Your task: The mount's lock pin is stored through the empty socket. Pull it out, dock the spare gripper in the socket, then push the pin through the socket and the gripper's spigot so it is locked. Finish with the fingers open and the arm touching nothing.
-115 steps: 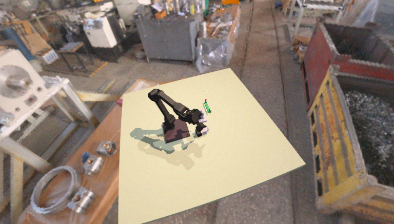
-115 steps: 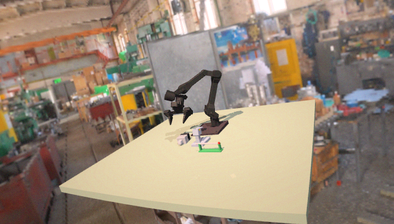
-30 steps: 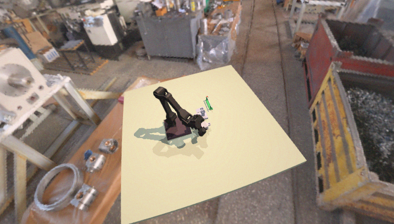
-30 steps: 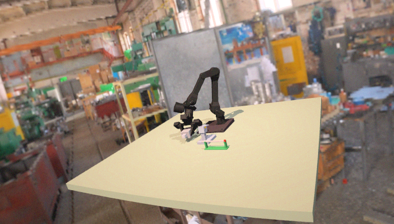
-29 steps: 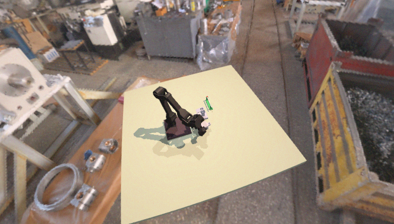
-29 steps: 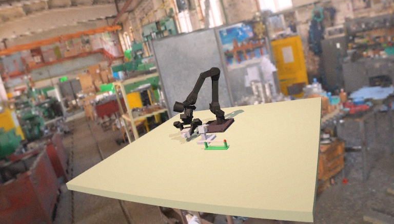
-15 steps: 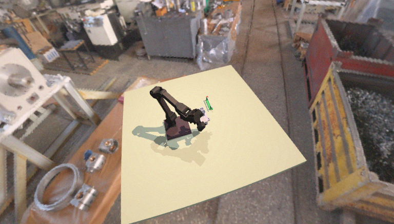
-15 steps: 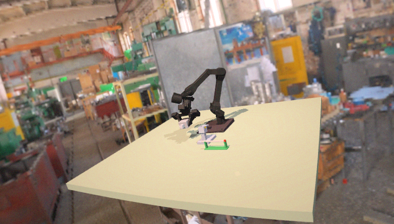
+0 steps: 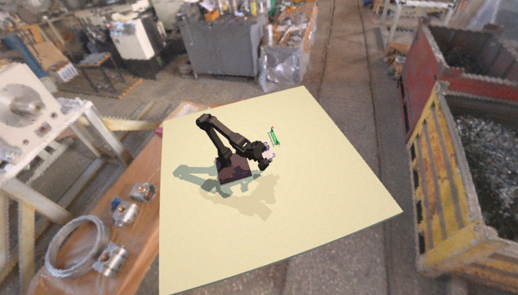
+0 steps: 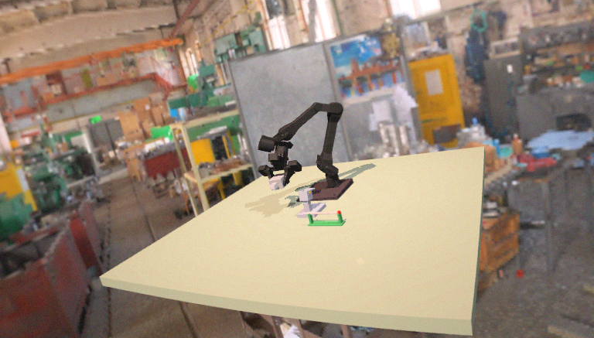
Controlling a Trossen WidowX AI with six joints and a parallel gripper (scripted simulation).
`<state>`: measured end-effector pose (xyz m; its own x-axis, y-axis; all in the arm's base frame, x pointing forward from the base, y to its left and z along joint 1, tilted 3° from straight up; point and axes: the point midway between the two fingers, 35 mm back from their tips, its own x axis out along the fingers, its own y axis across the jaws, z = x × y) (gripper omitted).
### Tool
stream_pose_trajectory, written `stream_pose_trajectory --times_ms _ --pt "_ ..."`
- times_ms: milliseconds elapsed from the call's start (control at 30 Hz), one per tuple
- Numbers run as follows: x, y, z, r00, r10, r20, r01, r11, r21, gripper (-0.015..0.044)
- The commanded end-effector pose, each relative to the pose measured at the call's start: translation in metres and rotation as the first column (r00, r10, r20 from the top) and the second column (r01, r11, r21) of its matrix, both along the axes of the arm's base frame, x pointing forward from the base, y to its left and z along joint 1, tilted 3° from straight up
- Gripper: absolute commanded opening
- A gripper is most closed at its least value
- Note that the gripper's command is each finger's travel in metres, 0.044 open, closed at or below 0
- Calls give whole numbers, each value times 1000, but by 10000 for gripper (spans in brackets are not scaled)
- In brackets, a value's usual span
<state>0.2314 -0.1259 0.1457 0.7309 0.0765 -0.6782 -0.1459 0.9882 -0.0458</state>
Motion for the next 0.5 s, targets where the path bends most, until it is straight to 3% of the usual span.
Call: stream_pose_trajectory --times_ms 0,467 --pt "1 1 0 1000 5 -5 -5 1000 -2 0" --pt "8 20 -8 985 74 -158 -81 996 -41 0"
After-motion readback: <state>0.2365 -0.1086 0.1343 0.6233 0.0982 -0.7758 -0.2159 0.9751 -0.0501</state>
